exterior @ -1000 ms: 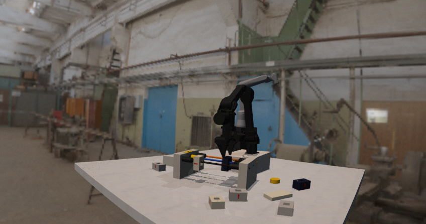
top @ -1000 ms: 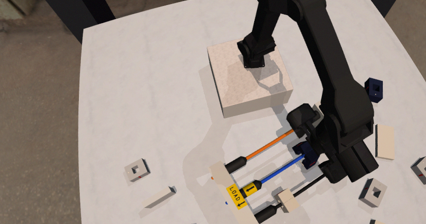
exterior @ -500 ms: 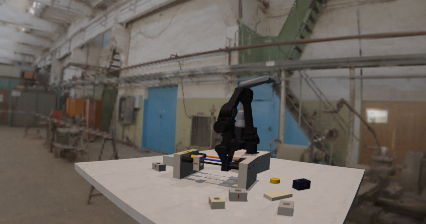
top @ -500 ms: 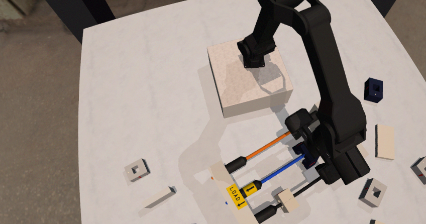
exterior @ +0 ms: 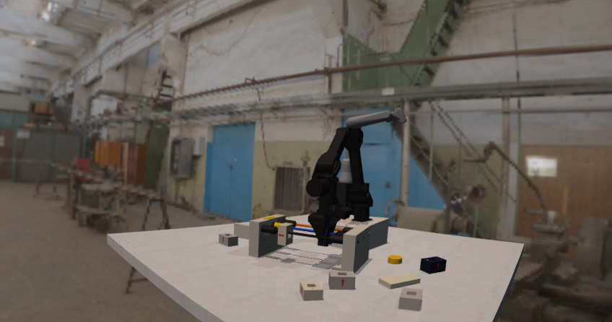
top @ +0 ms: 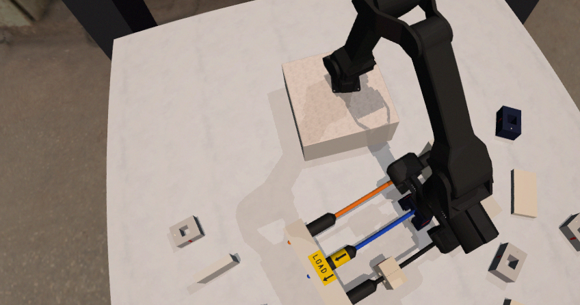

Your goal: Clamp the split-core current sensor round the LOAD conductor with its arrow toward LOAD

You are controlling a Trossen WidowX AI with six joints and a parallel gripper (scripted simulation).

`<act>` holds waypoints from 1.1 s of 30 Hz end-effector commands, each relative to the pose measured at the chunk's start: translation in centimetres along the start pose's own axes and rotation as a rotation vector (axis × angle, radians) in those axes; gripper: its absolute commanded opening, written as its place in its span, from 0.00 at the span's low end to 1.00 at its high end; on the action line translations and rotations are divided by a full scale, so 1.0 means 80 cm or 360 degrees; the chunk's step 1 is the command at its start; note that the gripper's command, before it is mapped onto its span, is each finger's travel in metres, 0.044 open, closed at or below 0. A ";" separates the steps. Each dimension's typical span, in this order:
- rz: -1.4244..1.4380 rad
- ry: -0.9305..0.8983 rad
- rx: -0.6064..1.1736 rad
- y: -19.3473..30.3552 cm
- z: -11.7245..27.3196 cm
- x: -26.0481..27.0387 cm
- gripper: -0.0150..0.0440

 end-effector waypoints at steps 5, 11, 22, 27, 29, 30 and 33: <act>0.0006 -0.0013 0.0011 0.001 -0.016 0.002 1.00; -0.0001 -0.0003 0.0000 0.000 -0.010 0.001 0.94; -0.0001 -0.0003 0.0000 0.000 -0.010 0.001 0.82; -0.0001 -0.0003 0.0000 0.000 -0.010 0.001 0.76; -0.0001 -0.0003 0.0000 0.000 -0.010 0.001 0.74; -0.0001 -0.0003 0.0000 0.000 -0.010 0.001 0.70; -0.0001 -0.0003 0.0000 0.000 -0.010 0.001 0.56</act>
Point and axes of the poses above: the point midway between the two fingers, 35 mm back from their tips, its own z axis back along the fingers, its own x axis across the jaws, y = z × x, the point moved 6 cm from there along z, back along the fingers, and after that the axes turned 9 degrees about -z, right-handed, at the moved point
